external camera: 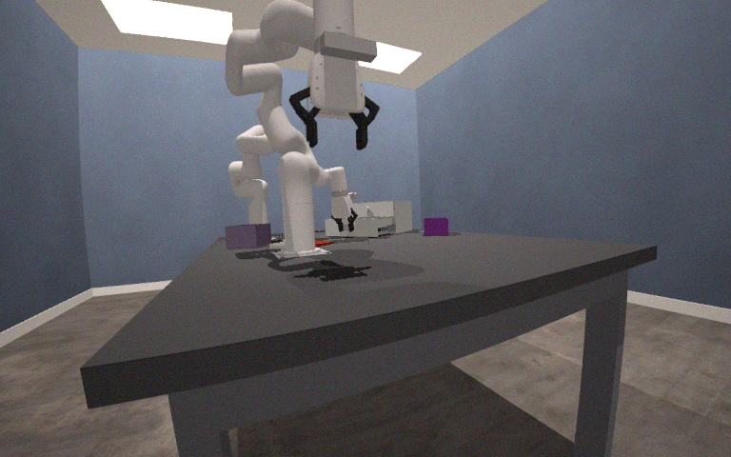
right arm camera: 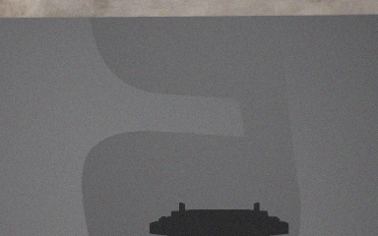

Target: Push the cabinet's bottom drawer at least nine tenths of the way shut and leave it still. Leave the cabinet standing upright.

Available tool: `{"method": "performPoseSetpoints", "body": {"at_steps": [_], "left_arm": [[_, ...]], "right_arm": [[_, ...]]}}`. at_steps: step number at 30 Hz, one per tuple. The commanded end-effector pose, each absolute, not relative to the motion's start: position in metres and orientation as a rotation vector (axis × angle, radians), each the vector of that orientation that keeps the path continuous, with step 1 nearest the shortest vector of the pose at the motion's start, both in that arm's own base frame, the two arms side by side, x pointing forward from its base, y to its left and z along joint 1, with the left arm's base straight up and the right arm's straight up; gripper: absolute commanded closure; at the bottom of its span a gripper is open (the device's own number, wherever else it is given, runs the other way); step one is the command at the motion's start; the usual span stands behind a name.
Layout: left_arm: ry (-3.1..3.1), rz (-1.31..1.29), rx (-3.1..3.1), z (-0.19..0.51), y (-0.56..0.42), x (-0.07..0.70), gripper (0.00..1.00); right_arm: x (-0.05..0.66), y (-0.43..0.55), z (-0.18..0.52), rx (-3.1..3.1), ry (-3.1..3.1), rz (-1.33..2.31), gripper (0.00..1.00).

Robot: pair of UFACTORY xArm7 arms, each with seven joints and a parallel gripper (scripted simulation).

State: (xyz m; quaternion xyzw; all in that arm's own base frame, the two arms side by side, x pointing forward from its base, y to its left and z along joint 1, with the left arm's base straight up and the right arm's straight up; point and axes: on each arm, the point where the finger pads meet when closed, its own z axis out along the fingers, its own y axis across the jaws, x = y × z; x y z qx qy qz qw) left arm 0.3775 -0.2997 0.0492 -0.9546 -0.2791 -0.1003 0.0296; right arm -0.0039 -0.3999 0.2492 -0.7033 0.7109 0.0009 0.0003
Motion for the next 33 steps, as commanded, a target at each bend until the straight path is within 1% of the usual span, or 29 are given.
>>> {"method": "performPoseSetpoints", "body": {"at_steps": [1,4,5,33], "left_arm": [[-0.862,-0.311,-2.945,0.05,-0.3002,0.3782,0.4],[-0.862,-0.311,-2.945,0.05,-0.3002,0.3782,0.4],[-0.862,-0.311,-2.945,0.05,-0.3002,0.3782,1.0],[-0.862,-0.311,-2.945,0.05,-0.3002,0.3782,1.0]], "right_arm": [[-0.0037,-0.4004,0.25,-2.21,2.234,0.0,0.0],[-0.0037,-0.4004,0.25,-2.21,2.234,0.0,0.0],[-0.0037,-0.4004,0.25,-2.21,2.234,0.0,0.0],[-0.0037,-0.4004,0.25,-2.21,2.234,0.0,0.0]]}}
